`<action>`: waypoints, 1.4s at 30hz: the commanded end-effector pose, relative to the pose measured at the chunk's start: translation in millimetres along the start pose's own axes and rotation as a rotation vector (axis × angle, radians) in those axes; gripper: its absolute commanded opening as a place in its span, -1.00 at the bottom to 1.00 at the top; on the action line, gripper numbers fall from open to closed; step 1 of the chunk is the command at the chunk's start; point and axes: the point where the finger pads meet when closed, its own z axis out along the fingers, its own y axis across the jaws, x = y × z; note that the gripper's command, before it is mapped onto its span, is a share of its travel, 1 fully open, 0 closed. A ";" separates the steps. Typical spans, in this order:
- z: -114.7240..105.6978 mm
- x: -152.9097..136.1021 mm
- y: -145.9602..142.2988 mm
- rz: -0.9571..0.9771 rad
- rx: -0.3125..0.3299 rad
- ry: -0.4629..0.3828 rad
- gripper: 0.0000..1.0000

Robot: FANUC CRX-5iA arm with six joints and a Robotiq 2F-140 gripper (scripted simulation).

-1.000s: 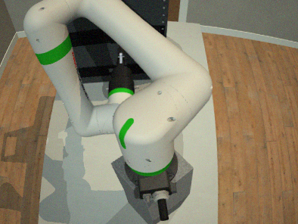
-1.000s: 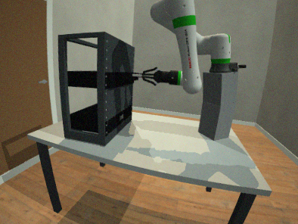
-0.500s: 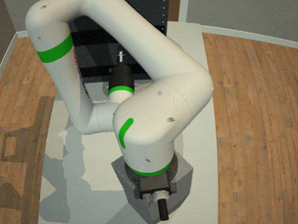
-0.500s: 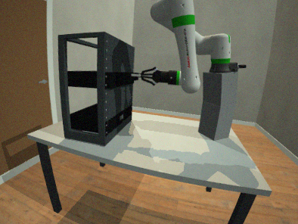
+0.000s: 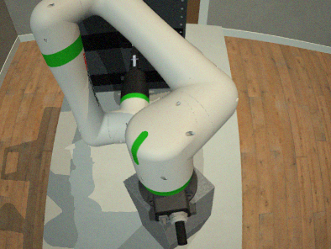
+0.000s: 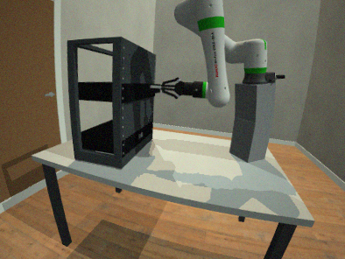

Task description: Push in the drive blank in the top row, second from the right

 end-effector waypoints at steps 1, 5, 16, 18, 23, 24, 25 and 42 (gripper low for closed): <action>0.2 0.1 0.6 0.000 -0.001 0.000 -0.80; 0.6 0.1 0.6 0.000 -0.001 0.000 -0.80; 10.2 0.2 0.6 0.000 -0.001 0.000 -0.80; 10.2 0.2 0.6 0.000 -0.001 0.000 -0.80; 10.2 0.2 0.6 0.000 -0.001 0.000 -0.80; 10.2 0.2 0.6 0.000 -0.001 0.000 -0.80; 10.2 0.2 0.6 0.000 -0.001 0.000 -0.80; 13.2 0.2 0.7 0.000 -0.001 0.000 -0.80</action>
